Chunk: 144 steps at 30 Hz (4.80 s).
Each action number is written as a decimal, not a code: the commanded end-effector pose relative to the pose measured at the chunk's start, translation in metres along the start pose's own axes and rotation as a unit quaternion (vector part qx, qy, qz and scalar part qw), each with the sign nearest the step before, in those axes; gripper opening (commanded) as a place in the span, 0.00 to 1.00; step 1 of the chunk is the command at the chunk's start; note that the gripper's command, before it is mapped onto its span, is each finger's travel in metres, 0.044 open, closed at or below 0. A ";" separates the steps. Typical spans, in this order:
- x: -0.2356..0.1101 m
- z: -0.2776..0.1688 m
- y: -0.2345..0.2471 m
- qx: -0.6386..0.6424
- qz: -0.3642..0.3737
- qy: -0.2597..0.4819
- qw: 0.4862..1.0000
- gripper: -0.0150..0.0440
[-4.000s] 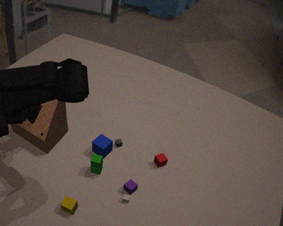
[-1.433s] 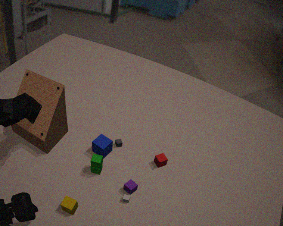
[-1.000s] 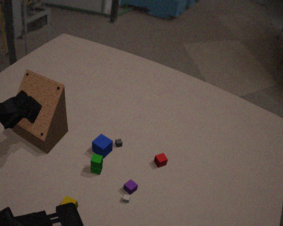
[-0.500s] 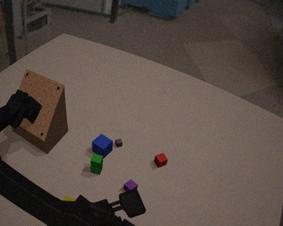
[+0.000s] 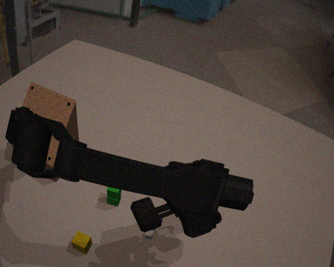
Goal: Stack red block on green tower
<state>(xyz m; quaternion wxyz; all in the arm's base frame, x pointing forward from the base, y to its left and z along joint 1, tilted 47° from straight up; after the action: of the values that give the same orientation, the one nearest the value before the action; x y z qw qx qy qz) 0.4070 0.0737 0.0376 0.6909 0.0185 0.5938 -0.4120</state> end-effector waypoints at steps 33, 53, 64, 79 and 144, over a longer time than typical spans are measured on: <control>0.046 -0.095 0.089 0.003 -0.028 -0.139 0.990 1.00; 0.078 -0.086 0.088 0.003 -0.029 -0.139 0.990 1.00; 0.080 -0.084 0.087 0.005 -0.029 -0.136 0.990 0.96; 0.080 -0.084 0.087 0.005 -0.029 -0.136 0.990 0.42; -0.053 -0.121 0.015 0.001 -0.029 -0.137 0.990 0.25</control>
<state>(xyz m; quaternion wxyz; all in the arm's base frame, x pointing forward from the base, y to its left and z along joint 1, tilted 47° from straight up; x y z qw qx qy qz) 0.3265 0.1778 0.0342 0.7521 -0.0604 0.4930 -0.4332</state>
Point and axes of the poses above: the point midway between the two fingers, 35 mm back from their tips, its own x axis out along the fingers, its own y axis across the jaws, z = x × y, the point moved 4 cm from there along -x, back along the fingers, and after that the axes turned 5 degrees about x, right-handed, at the moved point
